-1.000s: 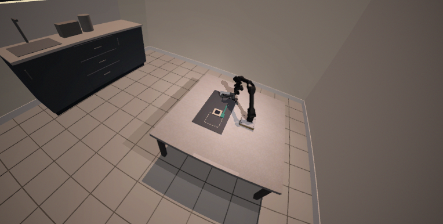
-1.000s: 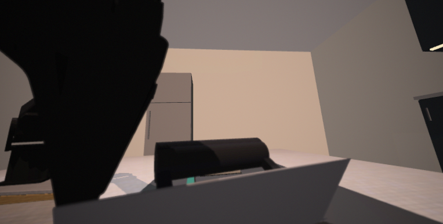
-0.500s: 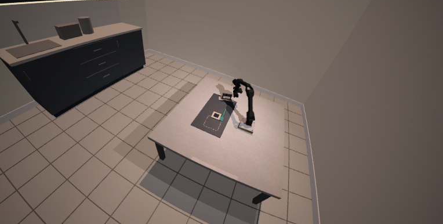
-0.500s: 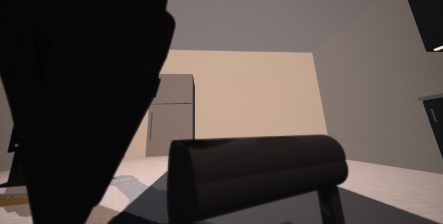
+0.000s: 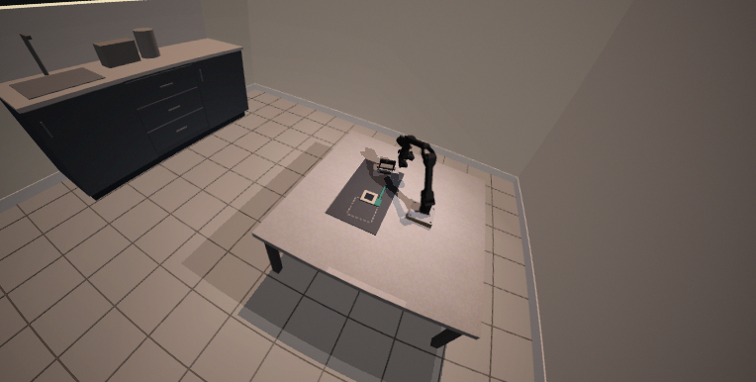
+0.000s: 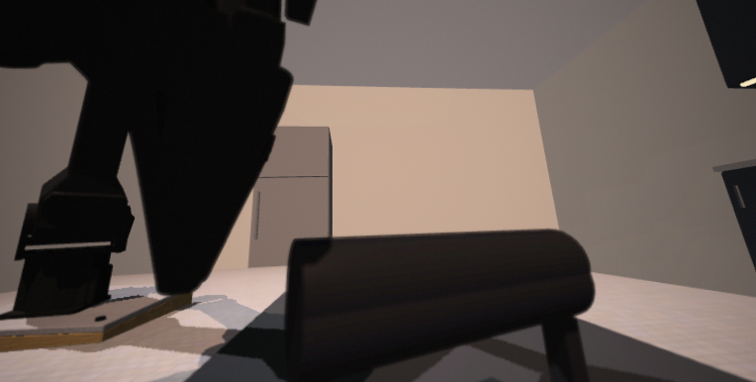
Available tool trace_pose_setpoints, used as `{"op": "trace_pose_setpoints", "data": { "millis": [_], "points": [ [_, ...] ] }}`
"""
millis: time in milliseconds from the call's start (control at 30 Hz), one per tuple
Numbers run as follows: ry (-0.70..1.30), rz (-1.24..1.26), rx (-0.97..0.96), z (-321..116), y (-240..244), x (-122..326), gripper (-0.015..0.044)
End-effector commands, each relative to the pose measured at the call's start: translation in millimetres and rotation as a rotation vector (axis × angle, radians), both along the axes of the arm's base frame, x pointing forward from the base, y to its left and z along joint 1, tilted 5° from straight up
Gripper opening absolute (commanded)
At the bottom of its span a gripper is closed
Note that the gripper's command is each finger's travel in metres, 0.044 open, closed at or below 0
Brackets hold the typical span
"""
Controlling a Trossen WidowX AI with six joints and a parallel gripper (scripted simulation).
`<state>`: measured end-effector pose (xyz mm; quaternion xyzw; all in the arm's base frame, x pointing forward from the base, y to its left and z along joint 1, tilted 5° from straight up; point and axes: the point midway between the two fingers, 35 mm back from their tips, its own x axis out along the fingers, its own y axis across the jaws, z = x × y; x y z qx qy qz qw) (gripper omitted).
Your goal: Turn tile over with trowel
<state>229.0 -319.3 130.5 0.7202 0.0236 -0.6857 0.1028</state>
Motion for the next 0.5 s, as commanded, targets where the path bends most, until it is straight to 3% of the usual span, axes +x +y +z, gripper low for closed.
{"op": "trace_pose_setpoints", "data": {
  "millis": [0,467],
  "points": [
    [0.003,0.002,0.004,-0.3,18.2,-3.2,0.01],
    [0.001,0.0,0.007,1.6,46.6,-9.9,0.01]
  ]
}}
